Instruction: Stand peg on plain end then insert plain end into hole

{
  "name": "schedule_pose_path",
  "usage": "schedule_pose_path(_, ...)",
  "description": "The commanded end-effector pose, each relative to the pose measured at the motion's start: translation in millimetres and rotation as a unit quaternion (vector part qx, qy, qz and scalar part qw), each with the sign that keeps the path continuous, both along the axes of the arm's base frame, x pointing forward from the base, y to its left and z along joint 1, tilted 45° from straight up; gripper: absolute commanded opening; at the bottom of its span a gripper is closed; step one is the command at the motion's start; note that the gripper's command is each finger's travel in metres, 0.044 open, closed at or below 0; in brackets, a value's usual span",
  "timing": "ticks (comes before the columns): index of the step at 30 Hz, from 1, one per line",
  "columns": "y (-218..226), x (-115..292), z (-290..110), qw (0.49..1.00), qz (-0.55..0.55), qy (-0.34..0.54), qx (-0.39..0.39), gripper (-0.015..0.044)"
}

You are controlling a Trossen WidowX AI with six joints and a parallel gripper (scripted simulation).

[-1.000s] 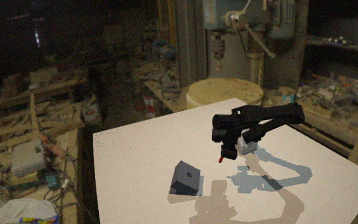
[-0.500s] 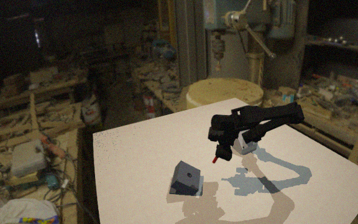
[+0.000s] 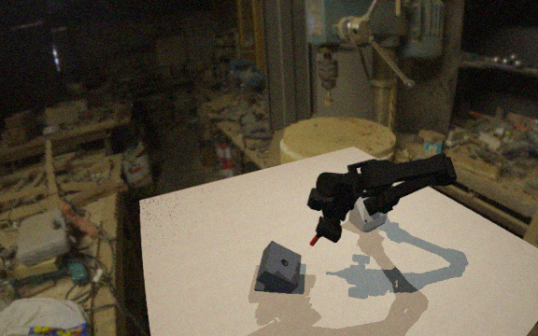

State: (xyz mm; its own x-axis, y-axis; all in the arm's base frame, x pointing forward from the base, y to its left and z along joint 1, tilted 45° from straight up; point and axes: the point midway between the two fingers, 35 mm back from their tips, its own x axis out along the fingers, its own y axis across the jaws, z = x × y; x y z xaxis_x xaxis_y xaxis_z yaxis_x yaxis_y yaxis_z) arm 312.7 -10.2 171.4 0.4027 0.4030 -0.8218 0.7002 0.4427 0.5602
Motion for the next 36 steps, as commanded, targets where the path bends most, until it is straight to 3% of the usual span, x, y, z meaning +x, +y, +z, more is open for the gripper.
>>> schedule_pose_path(1,-2,8,5,1.0,-0.017,-0.008,-0.002,0.0)
schedule_pose_path(11,-4,22,10,0.999,-0.044,-0.02,-0.003,0.0)
schedule_pose_path(36,12,57,-26,0.998,-0.063,-0.031,-0.001,0.0)
